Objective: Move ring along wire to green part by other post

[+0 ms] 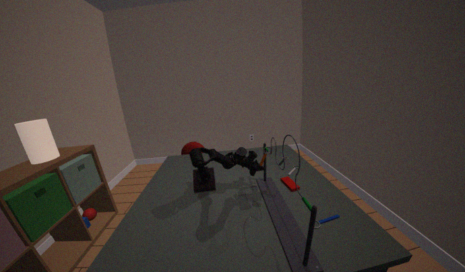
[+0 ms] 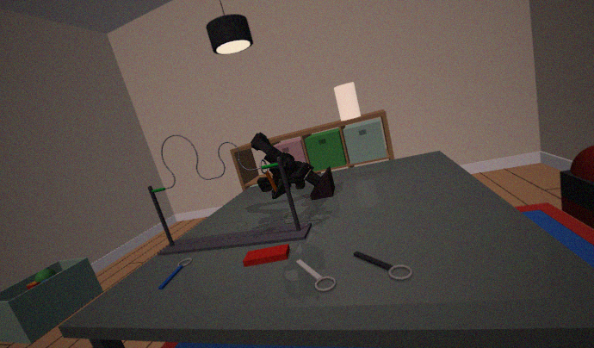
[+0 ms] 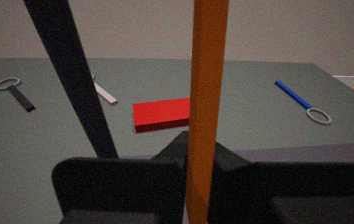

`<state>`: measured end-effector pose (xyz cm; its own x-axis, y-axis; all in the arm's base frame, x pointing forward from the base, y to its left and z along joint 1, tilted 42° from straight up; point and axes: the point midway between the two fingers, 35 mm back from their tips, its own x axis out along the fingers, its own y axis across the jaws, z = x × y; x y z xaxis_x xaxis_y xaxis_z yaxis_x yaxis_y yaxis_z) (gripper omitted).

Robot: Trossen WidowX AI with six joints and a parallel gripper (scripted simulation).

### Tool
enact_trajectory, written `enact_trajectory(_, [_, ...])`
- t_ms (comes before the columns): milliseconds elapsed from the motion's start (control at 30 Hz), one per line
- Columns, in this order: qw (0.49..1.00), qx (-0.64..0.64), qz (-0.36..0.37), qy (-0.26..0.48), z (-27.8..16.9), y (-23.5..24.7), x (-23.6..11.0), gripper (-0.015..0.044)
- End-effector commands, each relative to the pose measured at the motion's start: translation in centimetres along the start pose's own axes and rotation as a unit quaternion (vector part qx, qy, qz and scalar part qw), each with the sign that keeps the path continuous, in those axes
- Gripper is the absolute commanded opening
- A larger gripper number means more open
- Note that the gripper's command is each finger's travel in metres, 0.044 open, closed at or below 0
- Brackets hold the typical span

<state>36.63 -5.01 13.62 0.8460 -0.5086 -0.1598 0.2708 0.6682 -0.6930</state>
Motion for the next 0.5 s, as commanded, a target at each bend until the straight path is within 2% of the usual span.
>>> enact_trajectory(0, [1.000, 0.000, 0.002, 0.004, -0.2, 0.7, 0.0, -0.0150])
enact_trajectory(467, [1.000, 0.000, 0.002, 0.003, -1.6, 1.0, 0.5, -0.0150])
